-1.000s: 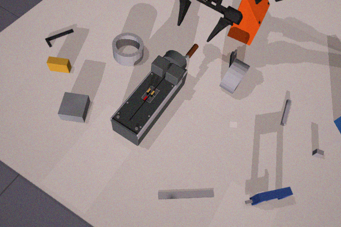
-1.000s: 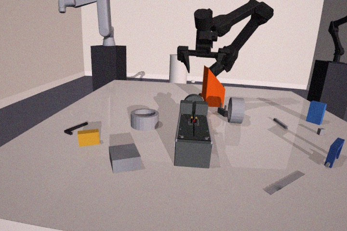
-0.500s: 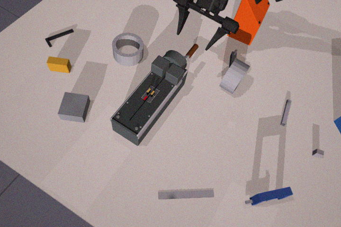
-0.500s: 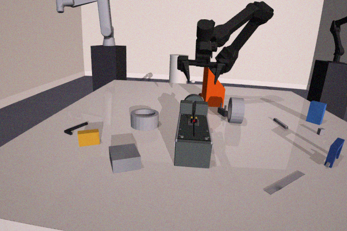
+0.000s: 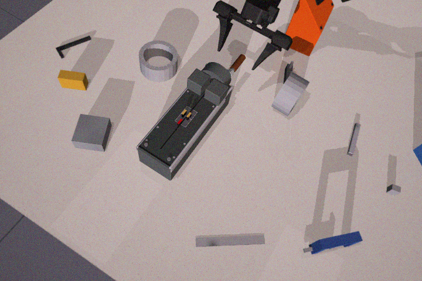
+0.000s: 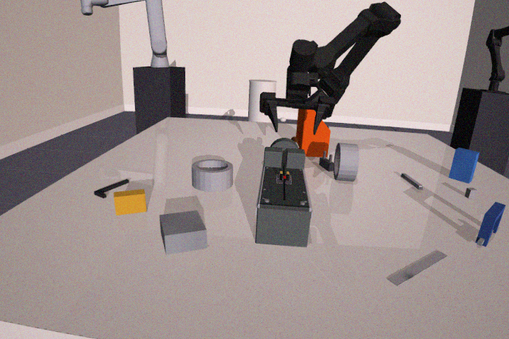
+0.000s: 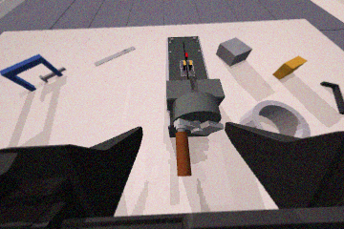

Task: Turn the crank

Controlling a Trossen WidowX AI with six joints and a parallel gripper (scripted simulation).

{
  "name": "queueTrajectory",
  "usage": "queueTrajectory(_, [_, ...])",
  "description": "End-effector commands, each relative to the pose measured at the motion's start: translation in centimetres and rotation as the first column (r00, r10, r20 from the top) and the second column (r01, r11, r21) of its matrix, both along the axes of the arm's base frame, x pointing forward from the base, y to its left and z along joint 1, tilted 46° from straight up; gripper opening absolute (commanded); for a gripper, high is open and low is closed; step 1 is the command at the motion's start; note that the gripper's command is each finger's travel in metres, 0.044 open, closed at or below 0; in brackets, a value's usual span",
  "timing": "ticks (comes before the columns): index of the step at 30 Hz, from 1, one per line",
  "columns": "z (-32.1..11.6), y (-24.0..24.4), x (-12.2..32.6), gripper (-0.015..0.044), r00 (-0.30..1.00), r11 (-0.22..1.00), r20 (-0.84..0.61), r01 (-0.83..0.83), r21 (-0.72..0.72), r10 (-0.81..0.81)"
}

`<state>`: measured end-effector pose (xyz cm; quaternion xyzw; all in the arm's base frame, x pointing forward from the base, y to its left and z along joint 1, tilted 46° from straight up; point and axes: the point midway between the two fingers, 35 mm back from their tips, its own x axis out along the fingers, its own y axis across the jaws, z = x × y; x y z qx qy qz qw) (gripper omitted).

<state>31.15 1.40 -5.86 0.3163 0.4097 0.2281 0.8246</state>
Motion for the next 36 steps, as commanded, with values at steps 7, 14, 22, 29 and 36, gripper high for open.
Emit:
queueTrajectory(7, [-1.5, 1.3, -0.5, 0.0440, 1.000, 1.000, -0.015, 0.004, 0.002, -0.004])
queueTrajectory(14, [-2.3, 2.1, -0.8, 0.0440, 1.000, 1.000, -0.016, 0.004, 0.003, -0.004])
queueTrajectory(22, [-3.1, 3.0, -1.1, 0.0440, 1.000, 1.000, -0.015, 0.005, 0.005, -0.005])
queueTrajectory(29, [-3.6, 3.7, -1.5, 0.0440, 1.000, 1.000, -0.014, 0.005, 0.007, -0.005])
queueTrajectory(36, [-3.6, 3.7, -1.5, 0.0283, 1.000, 1.000, -0.014, 0.005, 0.007, -0.005])
